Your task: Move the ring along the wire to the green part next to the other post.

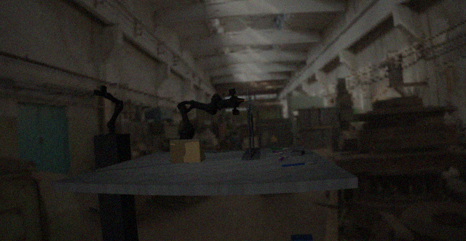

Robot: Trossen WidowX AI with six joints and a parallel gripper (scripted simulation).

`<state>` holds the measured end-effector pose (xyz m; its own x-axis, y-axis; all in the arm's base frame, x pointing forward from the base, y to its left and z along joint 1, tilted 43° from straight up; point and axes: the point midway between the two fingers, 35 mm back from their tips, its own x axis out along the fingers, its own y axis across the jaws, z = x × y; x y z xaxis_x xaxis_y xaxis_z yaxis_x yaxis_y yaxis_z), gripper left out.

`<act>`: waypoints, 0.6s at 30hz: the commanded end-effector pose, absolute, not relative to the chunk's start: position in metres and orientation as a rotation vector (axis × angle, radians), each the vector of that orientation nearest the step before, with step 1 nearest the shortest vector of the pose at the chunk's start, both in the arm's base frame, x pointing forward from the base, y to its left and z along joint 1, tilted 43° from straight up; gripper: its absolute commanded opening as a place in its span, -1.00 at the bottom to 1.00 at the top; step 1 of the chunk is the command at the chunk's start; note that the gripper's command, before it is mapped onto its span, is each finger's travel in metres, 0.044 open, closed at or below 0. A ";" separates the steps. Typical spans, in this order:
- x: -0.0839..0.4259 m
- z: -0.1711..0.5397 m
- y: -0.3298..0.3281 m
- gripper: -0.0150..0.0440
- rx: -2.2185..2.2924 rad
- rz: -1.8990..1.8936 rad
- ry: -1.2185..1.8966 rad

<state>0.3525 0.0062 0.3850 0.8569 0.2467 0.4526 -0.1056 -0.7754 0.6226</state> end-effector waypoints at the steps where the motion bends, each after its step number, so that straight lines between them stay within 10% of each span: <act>1: 0.352 0.387 0.004 -1.00 2.418 0.705 0.082; 18: 0.352 0.390 0.000 -1.00 2.593 0.740 0.025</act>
<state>0.3525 0.0011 0.3892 0.8575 0.1489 0.4924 -0.0993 -0.8912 0.4425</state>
